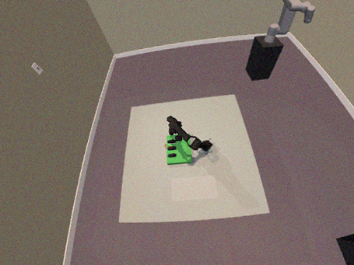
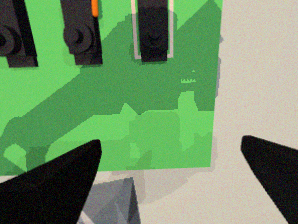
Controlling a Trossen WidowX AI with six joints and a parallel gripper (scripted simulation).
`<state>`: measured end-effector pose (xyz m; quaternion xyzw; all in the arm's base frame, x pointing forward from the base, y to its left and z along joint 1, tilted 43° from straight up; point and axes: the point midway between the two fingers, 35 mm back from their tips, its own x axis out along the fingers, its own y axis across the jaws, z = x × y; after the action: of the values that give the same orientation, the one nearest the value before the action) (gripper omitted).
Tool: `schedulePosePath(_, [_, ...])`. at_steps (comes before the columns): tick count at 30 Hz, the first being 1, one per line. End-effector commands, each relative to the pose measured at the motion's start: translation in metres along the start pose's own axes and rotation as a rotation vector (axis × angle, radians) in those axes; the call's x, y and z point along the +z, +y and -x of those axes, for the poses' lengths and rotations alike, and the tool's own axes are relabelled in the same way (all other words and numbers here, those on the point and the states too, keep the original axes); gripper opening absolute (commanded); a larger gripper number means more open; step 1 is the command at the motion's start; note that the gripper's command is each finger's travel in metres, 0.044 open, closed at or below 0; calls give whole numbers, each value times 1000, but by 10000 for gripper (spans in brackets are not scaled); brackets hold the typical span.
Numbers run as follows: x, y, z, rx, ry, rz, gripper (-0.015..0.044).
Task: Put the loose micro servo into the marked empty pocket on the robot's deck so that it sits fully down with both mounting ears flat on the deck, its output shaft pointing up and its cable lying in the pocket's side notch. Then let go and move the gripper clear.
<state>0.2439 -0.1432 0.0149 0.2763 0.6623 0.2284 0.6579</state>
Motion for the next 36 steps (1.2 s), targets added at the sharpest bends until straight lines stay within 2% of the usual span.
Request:
schedulePosePath(1, [-5, 4, -5, 11, 25, 11, 440])
schedulePosePath(10, [-6, 4, 49, 2, 6, 2, 440])
schedulePosePath(36, [-6, 4, 49, 2, 6, 2, 440])
